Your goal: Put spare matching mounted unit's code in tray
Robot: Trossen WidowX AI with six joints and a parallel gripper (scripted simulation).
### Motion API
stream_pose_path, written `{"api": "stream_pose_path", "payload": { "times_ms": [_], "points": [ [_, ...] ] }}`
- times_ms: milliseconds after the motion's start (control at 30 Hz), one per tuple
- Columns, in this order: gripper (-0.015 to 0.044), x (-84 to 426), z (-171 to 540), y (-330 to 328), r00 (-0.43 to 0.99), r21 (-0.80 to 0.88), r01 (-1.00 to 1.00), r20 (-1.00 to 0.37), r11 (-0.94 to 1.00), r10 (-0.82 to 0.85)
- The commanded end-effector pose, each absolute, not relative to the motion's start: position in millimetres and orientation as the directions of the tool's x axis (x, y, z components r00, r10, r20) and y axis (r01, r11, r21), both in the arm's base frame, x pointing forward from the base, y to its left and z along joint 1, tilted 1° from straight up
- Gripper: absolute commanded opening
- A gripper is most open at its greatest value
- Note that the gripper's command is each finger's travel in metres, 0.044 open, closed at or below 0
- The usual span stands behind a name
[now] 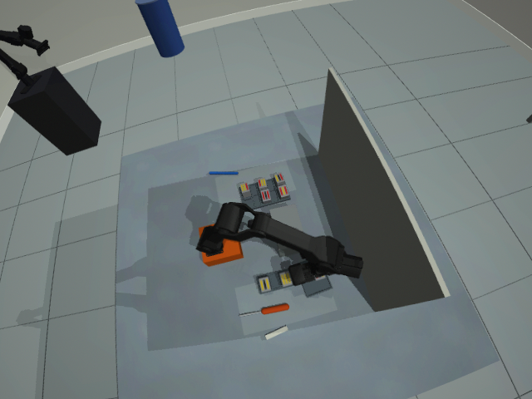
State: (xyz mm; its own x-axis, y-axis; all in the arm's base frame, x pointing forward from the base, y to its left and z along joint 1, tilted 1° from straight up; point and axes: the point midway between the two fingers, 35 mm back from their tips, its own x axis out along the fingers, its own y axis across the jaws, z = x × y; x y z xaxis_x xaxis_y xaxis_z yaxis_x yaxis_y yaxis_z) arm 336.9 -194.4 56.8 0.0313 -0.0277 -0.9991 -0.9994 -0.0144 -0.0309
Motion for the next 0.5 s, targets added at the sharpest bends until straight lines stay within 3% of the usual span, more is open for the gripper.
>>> {"api": "stream_pose_path", "payload": {
  "times_ms": [0,467],
  "points": [
    [0.0000,337,53,-194,0.035,-0.035,-0.999,-0.999,-0.019,-0.026],
    [0.0000,336,41,-194,0.035,-0.035,-0.999,-0.999,-0.019,-0.026]
  ]
}}
